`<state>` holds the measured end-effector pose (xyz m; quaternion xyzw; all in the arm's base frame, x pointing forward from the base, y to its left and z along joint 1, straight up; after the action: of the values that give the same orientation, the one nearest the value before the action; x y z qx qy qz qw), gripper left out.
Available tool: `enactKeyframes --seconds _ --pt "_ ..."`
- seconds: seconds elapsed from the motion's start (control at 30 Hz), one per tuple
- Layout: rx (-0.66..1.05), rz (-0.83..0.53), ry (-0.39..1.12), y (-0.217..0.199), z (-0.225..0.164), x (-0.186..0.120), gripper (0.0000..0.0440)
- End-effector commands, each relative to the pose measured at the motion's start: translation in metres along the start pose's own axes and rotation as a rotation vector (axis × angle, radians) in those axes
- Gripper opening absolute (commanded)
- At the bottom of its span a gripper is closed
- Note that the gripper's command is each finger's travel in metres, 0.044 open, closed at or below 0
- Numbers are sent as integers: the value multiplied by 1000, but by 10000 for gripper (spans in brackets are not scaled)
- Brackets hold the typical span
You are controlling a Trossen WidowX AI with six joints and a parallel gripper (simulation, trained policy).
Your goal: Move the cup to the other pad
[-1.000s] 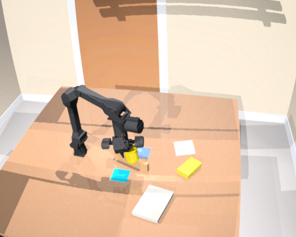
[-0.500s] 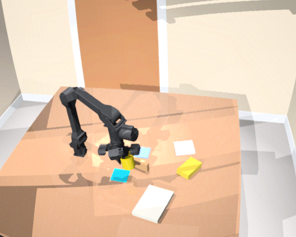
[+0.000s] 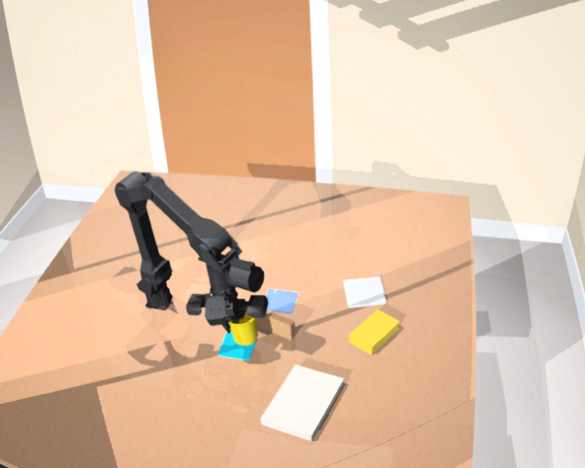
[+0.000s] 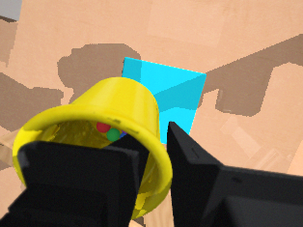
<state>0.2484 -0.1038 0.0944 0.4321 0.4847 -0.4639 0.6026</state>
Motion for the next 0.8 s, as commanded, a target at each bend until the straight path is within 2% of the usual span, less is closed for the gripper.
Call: enactKeyframes --seconds 0.0,0.17,0.3,0.77 --pt "12 -2 -5 -6 -1 3 46" --pt "34 -17 -4 -15 -1 7 78" --pt "56 22 -16 -13 4 5 160" --pt "93 121 -24 -17 5 -15 204"
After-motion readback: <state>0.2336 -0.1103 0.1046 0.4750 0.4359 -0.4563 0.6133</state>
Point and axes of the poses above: the point midway between the two fingers, 35 mm back from their tips, its own x axis out along the fingers, its own y axis across the jaws, z = x × y, the point moved 1 cm from there along -x, back along the fingers, and after that the axes turned 6 degrees about -x, right-handed, at the moved point
